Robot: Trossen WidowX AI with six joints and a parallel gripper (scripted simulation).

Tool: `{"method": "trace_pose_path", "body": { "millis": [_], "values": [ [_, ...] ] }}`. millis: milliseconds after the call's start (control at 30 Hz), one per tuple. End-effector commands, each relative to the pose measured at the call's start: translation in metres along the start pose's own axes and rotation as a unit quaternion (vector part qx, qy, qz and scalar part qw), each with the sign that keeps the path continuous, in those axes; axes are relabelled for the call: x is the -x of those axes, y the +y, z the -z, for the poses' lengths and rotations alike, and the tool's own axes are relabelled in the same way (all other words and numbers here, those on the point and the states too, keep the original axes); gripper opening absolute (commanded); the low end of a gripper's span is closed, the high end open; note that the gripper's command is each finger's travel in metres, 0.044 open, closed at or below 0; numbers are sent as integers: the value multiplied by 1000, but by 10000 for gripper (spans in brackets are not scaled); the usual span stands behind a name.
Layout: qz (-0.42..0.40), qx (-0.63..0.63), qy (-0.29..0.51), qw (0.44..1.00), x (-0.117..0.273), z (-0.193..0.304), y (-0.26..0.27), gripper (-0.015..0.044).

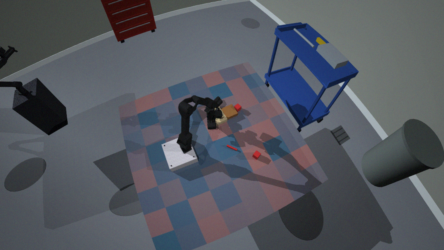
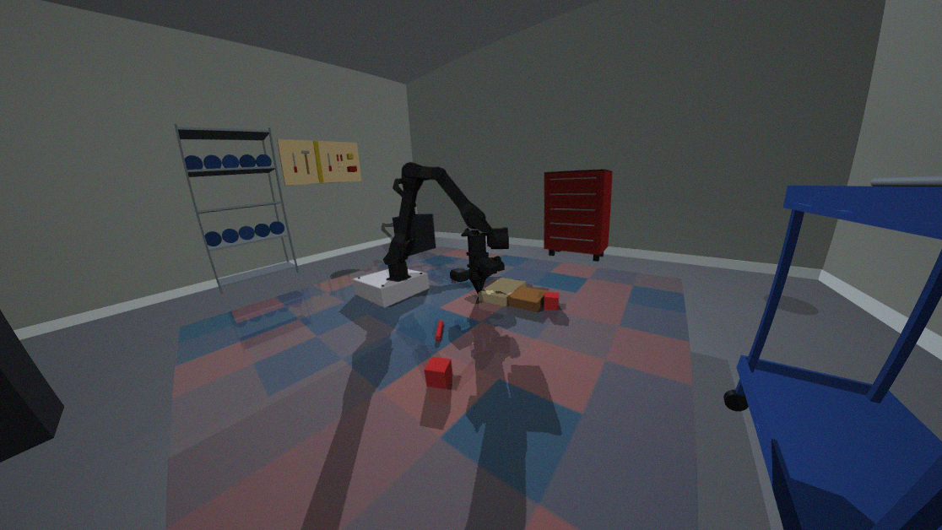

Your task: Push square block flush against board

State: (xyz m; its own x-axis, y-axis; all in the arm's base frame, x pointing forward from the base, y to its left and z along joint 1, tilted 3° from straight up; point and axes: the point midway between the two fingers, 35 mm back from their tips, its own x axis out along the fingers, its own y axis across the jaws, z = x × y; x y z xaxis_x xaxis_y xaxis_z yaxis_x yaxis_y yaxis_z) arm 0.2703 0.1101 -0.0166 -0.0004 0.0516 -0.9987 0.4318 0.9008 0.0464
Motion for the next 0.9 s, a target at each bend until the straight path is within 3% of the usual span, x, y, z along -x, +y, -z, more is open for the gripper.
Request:
{"method": "trace_pose_path", "body": {
  "millis": [0, 633, 767, 867],
  "values": [
    [-1, 0, -3, 1000, 1, 5, 0, 0],
    [0, 0, 1, 1000, 1, 31, -1, 0],
    [-1, 0, -2, 1000, 45, 31, 0, 0],
    [-1, -1, -2, 1000, 54, 31, -1, 0]
  ]
}}
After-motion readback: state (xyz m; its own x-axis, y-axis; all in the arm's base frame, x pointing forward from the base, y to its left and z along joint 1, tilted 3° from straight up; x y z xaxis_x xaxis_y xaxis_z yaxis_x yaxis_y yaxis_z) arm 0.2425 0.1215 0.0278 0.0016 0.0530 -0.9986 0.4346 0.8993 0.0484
